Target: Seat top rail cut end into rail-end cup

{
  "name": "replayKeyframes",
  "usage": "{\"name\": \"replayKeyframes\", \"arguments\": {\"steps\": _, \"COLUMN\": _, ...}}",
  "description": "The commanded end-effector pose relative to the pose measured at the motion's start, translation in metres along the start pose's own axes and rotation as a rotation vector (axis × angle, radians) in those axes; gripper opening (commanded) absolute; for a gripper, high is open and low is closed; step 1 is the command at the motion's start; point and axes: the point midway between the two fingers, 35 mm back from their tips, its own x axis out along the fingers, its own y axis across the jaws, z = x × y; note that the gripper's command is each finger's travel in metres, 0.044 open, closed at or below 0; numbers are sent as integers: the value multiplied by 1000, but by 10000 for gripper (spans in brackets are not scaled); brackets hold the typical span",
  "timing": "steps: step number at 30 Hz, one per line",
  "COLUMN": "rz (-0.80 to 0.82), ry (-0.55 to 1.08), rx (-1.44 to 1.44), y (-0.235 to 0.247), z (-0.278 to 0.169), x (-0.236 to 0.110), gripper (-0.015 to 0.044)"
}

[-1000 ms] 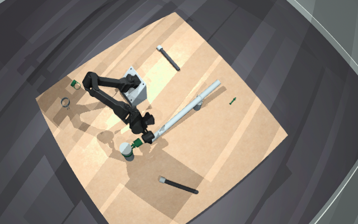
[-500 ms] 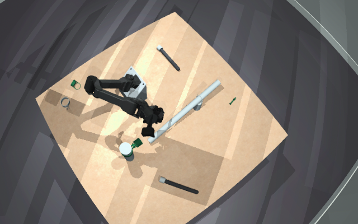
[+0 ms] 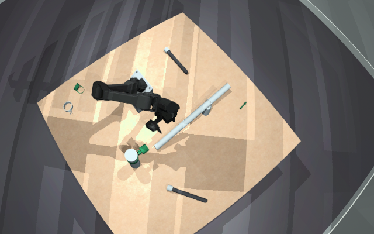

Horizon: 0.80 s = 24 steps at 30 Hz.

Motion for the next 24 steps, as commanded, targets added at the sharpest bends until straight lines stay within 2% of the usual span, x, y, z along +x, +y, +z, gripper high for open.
{"name": "replayKeyframes", "arguments": {"steps": 1, "rz": -52, "ry": -17, "rx": 260, "y": 18, "z": 5, "x": -15, "gripper": 440}}
{"name": "replayKeyframes", "arguments": {"steps": 9, "rz": -52, "ry": -17, "rx": 260, "y": 18, "z": 5, "x": -15, "gripper": 440}}
{"name": "replayKeyframes", "arguments": {"steps": 12, "rz": -49, "ry": 11, "rx": 347, "y": 20, "z": 5, "x": -9, "gripper": 440}}
{"name": "replayKeyframes", "arguments": {"steps": 18, "rz": -80, "ry": 170, "rx": 832, "y": 34, "z": 3, "x": 25, "gripper": 440}}
{"name": "replayKeyframes", "arguments": {"steps": 24, "rz": -222, "ry": 347, "rx": 1381, "y": 51, "z": -8, "x": 66, "gripper": 440}}
